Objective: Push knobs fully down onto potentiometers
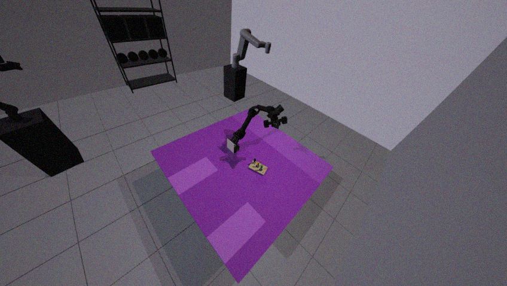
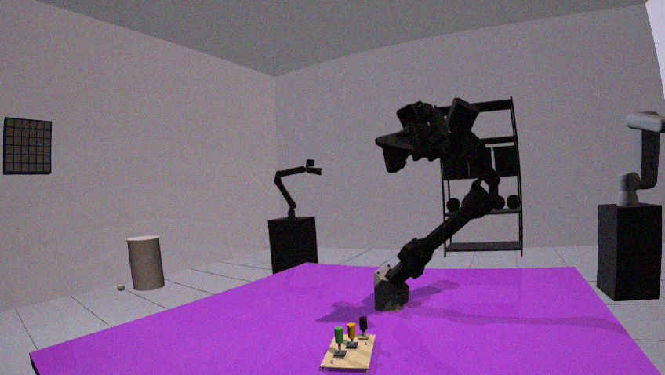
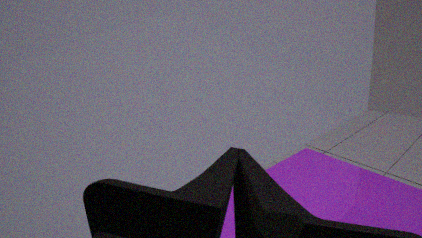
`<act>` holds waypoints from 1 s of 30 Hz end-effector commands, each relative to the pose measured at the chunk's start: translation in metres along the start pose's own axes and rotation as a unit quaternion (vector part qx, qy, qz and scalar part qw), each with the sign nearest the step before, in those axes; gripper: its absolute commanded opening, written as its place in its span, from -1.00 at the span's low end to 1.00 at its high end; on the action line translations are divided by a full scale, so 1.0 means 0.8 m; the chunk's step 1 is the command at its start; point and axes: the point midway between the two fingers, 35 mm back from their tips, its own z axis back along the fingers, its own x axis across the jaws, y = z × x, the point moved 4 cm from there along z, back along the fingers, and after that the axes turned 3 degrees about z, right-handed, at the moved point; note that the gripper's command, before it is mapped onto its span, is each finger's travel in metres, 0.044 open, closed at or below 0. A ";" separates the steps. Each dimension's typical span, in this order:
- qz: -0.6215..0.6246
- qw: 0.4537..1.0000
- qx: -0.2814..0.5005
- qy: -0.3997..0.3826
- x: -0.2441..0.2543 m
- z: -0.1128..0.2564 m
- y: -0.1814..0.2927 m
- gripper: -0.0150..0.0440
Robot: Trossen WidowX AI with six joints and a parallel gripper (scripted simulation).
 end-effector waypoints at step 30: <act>0.284 0.850 0.442 0.035 -0.117 -0.112 0.177 -0.49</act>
